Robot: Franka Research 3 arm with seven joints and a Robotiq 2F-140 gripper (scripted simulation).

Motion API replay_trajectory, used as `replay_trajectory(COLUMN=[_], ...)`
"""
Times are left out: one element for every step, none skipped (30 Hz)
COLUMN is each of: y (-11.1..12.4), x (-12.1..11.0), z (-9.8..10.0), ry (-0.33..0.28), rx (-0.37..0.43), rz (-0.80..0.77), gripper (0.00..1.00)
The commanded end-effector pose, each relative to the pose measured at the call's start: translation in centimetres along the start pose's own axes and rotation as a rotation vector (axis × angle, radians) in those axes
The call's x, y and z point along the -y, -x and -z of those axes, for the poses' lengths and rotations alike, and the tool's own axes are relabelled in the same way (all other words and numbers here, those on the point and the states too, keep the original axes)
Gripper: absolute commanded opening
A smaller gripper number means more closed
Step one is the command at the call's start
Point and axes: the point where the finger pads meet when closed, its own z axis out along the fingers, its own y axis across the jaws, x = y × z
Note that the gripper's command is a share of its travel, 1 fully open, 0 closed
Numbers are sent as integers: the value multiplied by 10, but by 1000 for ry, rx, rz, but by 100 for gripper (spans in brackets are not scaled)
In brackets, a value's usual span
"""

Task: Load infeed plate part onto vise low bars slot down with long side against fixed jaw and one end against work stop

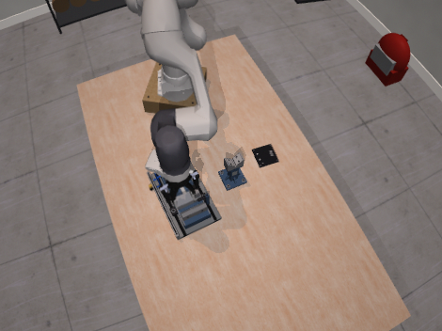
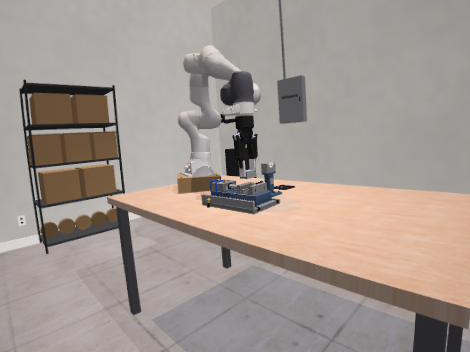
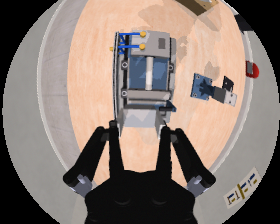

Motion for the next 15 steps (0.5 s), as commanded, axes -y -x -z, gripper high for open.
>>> replay_trajectory(y=[1,1,1,1,1,1,1,1,1,1,1,1,1,1,1], x=[0,0,0,0,0,0,0,0,0,0,0,0,0,0,0], z=[0,0,0,0,0,0,-1,-1,-1,-2,-2,-2,-2,-2,-3], ry=[-3,-3,-3,-3,-3,-3,-3,-3,-3,-3,-3,-3,-3,-3,-3], rx=[2,2,2,2,2,2,2,2,2,2,2,2,2,2,2], rz=[0,0,0,0,0,0,0,0,0,0,0,0,0,0,1], gripper=[0,0,0,0,0,0,0,0,0,0,0,0,0,0,0])
